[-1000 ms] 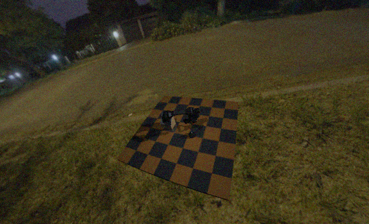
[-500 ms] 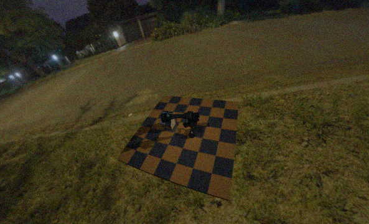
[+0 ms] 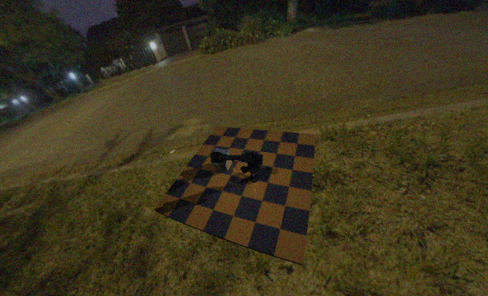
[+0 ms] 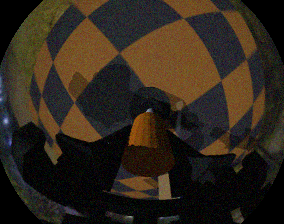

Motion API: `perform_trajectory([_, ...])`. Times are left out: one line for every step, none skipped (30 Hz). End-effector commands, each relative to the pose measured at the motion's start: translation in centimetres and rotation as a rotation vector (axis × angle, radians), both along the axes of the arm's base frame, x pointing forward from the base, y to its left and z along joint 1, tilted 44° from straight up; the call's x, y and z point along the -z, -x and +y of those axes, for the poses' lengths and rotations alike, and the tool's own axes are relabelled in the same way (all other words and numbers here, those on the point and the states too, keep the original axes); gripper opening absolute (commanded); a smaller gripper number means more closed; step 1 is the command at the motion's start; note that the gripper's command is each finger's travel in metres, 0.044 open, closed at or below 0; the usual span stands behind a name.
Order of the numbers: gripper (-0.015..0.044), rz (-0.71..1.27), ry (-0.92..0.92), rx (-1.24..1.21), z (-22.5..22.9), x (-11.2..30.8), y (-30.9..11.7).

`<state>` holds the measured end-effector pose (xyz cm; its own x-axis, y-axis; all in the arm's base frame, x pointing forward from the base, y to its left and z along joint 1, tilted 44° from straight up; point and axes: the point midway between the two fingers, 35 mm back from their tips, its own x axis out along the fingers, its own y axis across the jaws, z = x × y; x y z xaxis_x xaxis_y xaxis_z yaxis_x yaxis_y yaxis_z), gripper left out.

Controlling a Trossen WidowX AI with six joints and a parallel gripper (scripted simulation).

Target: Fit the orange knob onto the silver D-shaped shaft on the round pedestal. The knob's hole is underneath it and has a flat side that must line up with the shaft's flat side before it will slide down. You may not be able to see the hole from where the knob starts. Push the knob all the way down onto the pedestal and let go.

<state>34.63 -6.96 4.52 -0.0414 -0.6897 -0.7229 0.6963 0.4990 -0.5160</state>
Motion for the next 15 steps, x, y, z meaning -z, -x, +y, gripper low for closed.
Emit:
perform_trajectory([0.0,0.007,0.005,-0.019,-0.22,-0.34,-0.03])
perform_trajectory([0.0,0.016,0.004,-0.028,-0.22,-0.33,-0.02])
perform_trajectory([0.0,0.027,0.004,-0.039,-0.22,-0.33,-0.02])
perform_trajectory([0.0,0.039,0.003,-0.052,-0.23,-0.34,-0.02])
perform_trajectory([0.0,0.055,0.002,-0.069,-0.24,-0.35,-0.02])
perform_trajectory([0.0,0.072,0.001,-0.087,-0.26,-0.37,-0.02])
perform_trajectory([0.0,0.089,0.0,-0.105,-0.28,-0.39,-0.02])
perform_trajectory([0.0,0.11,-0.001,-0.126,-0.31,-0.42,-0.03])
perform_trajectory([0.0,0.13,-0.002,-0.148,-0.35,-0.46,-0.04])
perform_trajectory([0.0,0.15,-0.003,-0.168,-0.38,-0.49,-0.05])
perform_trajectory([0.0,0.169,-0.004,-0.188,-0.42,-0.53,-0.07])
perform_trajectory([0.0,0.188,-0.005,-0.207,-0.46,-0.57,-0.09])
perform_trajectory([0.0,0.206,-0.006,-0.226,-0.5,-0.6,-0.11])
perform_trajectory([0.0,0.223,-0.007,-0.245,-0.52,-0.62,-0.13])
perform_trajectory([0.0,0.241,-0.008,-0.263,-0.53,-0.64,-0.15])
